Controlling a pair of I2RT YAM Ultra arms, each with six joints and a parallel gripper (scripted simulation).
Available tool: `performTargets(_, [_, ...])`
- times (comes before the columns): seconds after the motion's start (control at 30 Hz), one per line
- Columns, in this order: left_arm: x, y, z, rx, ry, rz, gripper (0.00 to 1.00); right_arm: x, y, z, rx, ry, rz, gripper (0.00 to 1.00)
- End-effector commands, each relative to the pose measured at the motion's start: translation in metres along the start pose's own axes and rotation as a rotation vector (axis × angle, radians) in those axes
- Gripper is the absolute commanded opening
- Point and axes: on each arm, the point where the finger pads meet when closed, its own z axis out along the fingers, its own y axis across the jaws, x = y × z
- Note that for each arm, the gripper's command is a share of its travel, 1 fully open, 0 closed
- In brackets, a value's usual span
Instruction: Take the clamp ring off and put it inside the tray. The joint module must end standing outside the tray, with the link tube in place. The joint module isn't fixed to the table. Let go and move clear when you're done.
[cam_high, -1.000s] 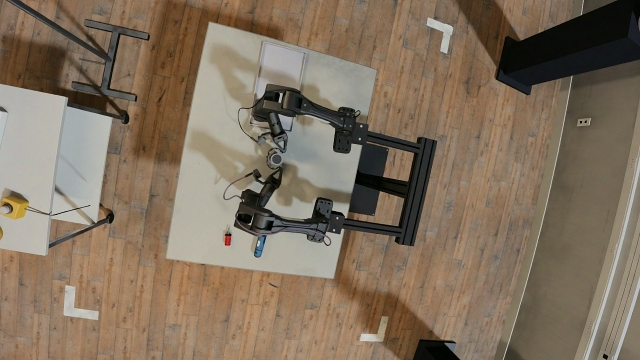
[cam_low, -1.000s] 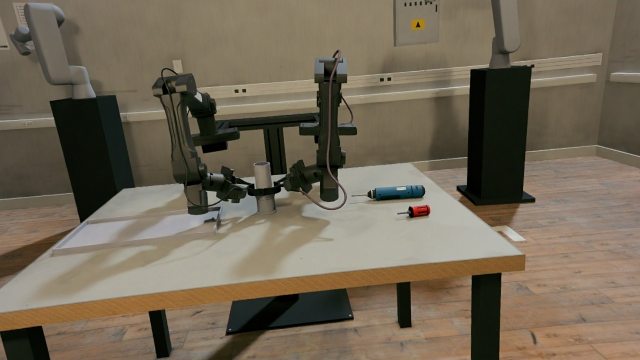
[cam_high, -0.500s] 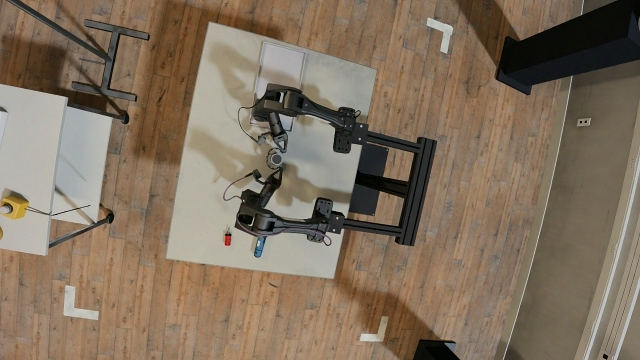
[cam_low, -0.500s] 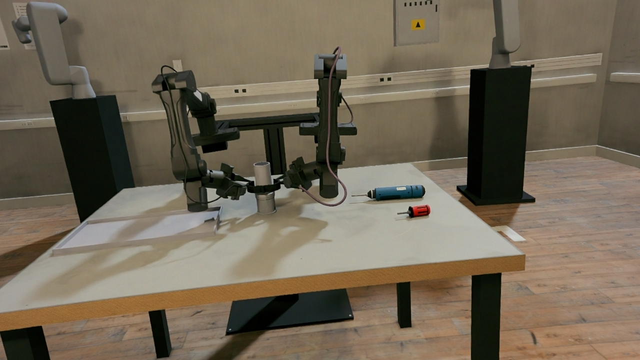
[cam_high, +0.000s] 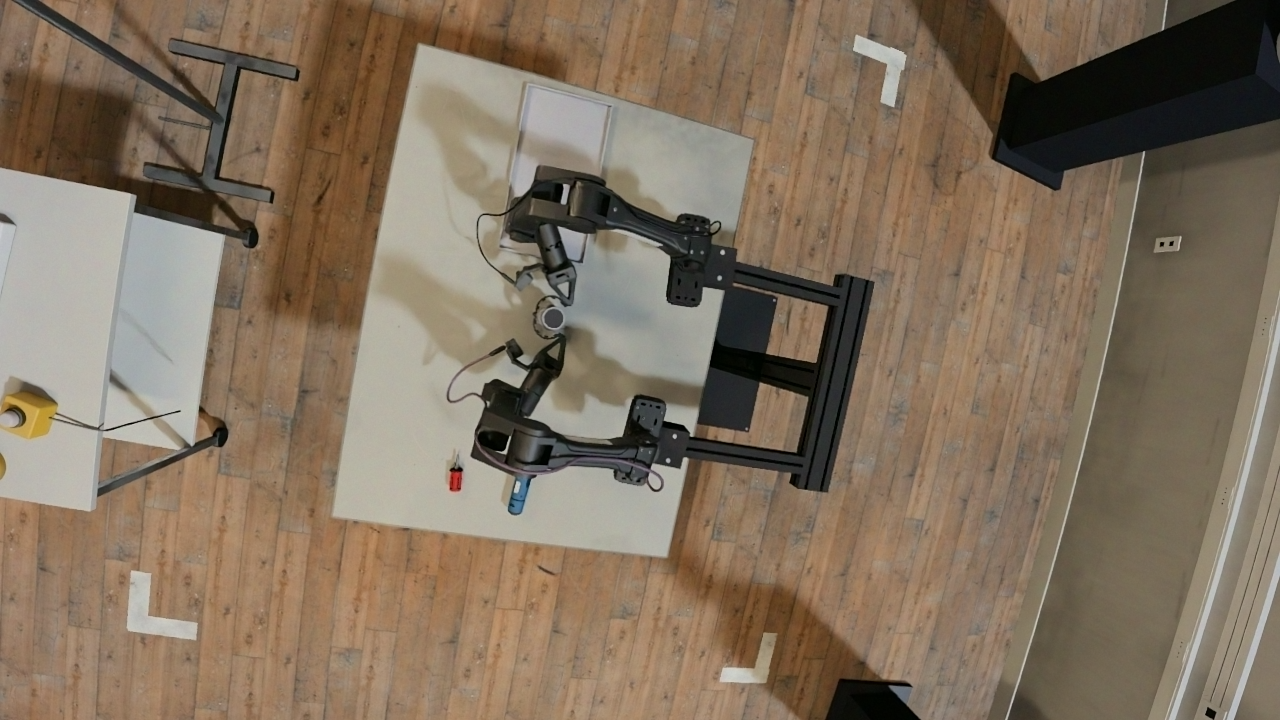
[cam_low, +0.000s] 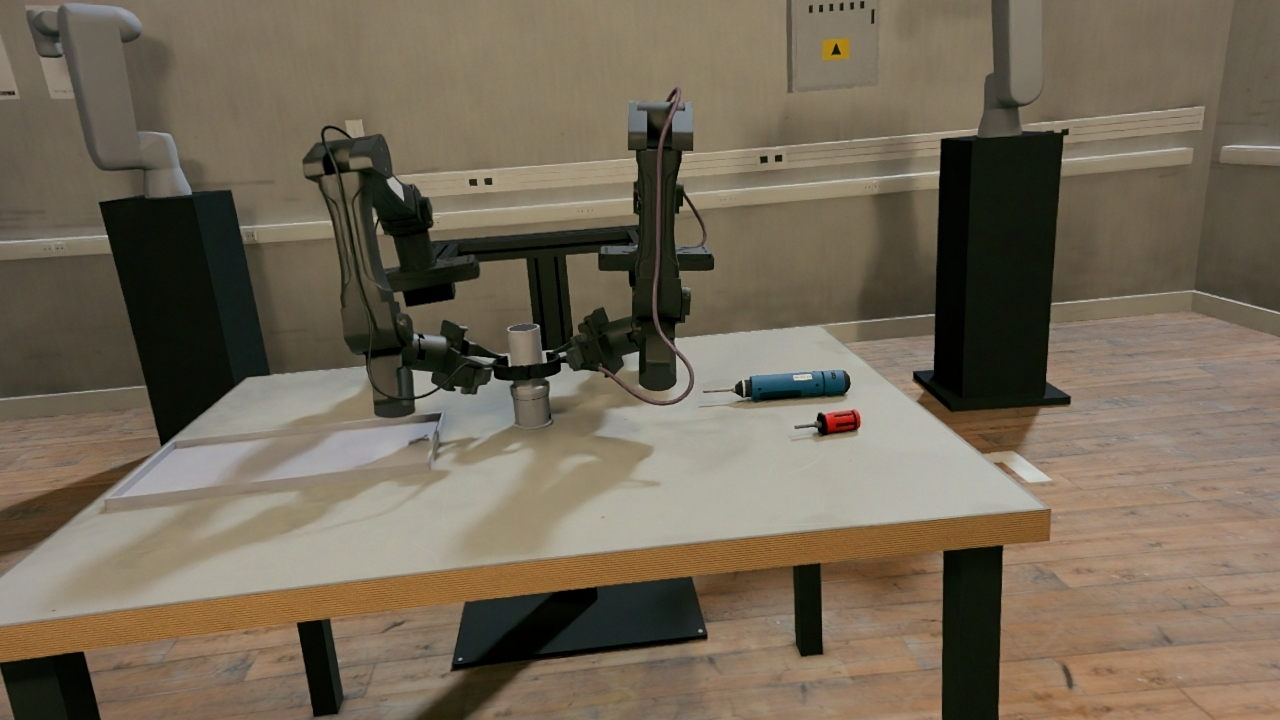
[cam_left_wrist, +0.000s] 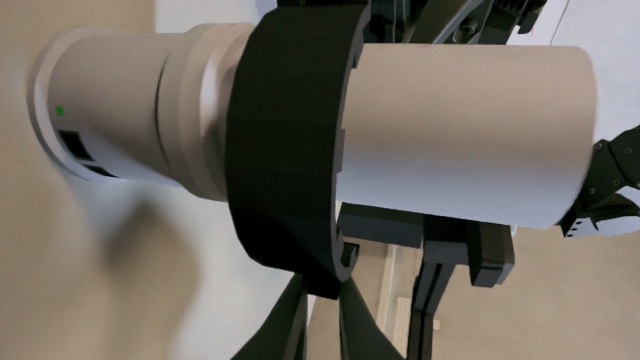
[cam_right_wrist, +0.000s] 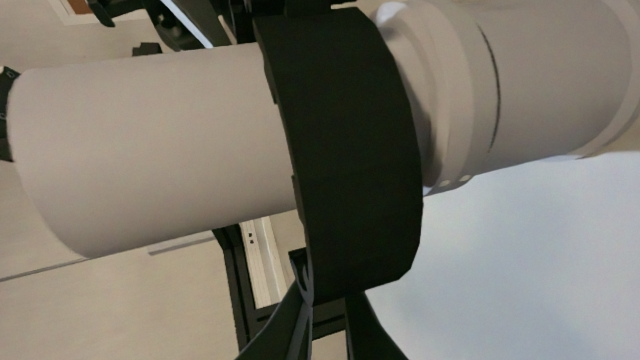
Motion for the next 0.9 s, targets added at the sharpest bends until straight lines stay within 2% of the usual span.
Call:
performTargets(0.0, [-0.003, -0.012, -0.002, 0.004, -0.011, 0.009, 0.06, -0.003, 0.014, 0.0, -0.01, -0.008, -0.003, 0.06])
performTargets(0.87, [0.0, -0.028, -0.006, 0.004, -0.009, -0.002, 0.06, -0.002, 0.029, -0.005, -0.015, -0.017, -0.003, 0.06])
